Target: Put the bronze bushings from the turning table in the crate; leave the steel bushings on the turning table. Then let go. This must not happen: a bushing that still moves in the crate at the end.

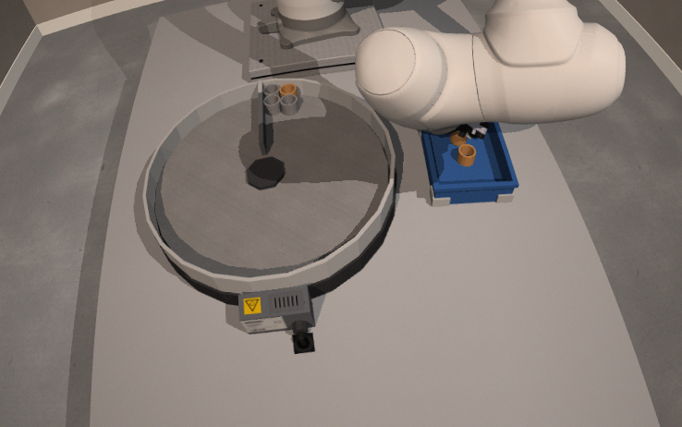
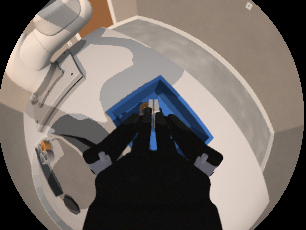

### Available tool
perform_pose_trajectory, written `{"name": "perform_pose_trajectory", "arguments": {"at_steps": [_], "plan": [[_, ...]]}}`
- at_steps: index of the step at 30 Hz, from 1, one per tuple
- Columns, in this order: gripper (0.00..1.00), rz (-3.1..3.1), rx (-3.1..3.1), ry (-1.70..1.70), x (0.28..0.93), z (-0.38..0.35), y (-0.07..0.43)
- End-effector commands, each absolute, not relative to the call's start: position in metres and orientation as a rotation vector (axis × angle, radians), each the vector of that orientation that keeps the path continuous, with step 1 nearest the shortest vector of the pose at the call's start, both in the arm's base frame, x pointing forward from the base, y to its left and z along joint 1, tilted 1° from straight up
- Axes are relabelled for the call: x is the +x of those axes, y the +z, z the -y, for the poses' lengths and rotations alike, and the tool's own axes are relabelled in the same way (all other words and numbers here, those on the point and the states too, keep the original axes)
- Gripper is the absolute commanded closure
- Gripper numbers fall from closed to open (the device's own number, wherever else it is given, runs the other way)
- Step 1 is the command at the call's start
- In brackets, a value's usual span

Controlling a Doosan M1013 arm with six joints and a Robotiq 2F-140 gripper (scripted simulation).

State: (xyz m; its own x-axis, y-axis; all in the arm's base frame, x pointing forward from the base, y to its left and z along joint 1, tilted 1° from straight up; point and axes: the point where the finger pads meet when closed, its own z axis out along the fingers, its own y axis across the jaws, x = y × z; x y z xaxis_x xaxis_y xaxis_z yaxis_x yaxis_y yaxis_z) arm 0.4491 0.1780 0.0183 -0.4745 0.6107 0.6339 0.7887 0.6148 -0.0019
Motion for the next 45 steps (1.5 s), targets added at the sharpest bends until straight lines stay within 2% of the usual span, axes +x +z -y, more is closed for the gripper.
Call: {"name": "perform_pose_trajectory", "arguments": {"at_steps": [1,16,17,45], "plan": [[1.0,2.242,-1.096,-0.39,0.4492,-0.178,0.0184],[1.0,2.242,-1.096,-0.39,0.4492,-0.178,0.0184],[0.93,2.242,-1.096,-0.39,0.4492,-0.178,0.0184],[0.93,2.242,-1.096,-0.39,0.4492,-0.178,0.0184]]}}
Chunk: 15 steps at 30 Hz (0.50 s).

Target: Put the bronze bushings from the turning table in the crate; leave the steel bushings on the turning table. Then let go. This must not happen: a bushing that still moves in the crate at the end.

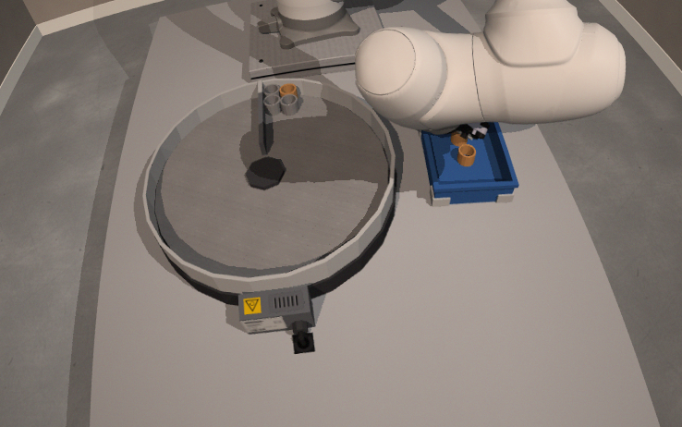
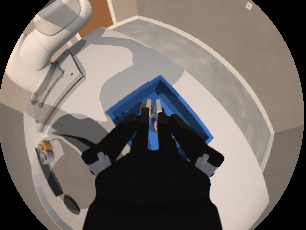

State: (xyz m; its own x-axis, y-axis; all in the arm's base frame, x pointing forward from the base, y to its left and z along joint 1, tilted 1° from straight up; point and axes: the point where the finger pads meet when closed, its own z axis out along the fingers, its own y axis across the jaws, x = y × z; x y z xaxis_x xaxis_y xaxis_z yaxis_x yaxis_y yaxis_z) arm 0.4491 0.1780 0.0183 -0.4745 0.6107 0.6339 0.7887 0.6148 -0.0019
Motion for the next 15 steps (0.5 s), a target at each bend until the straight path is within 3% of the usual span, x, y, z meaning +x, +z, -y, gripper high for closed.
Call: {"name": "perform_pose_trajectory", "arguments": {"at_steps": [1,15], "plan": [[0.93,2.242,-1.096,-0.39,0.449,-0.178,0.018],[0.93,2.242,-1.096,-0.39,0.449,-0.178,0.031]]}}
